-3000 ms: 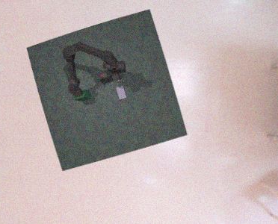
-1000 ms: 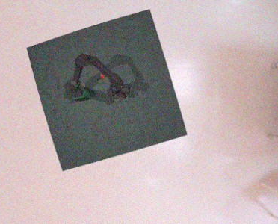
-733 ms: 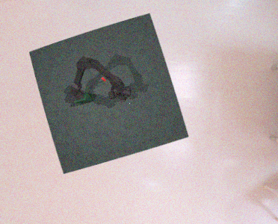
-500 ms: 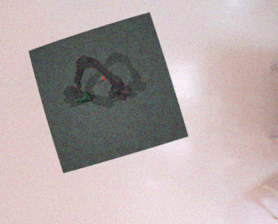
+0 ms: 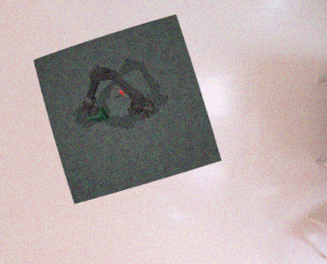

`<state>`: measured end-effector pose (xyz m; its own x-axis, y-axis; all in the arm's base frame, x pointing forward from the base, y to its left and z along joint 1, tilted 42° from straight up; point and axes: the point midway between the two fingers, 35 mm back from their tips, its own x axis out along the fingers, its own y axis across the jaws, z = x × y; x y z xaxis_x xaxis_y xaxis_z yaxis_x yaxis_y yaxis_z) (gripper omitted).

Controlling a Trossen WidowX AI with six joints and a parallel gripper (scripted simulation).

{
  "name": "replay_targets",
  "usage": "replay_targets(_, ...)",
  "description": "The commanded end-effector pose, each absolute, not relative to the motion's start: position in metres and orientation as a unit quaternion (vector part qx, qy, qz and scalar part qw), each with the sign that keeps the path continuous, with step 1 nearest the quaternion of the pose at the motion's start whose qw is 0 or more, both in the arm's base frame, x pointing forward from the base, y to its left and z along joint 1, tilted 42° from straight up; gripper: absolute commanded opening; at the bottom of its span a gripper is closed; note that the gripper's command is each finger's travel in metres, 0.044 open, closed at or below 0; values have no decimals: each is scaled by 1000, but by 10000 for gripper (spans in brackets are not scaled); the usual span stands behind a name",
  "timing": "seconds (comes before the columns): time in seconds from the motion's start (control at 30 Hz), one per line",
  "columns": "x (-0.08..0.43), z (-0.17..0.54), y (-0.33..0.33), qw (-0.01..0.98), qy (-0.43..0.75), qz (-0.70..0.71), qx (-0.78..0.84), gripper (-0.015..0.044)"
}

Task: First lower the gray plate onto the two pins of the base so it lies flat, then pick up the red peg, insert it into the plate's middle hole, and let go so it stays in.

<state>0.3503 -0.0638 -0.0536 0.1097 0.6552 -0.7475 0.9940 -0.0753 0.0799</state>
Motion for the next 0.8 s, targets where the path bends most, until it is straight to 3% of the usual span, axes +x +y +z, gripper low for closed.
replay_targets(0.0,350,-60,-58,303,609,-279,678,0)
replay_targets(0.77,352,-75,-45,306,609,-278,677,0)
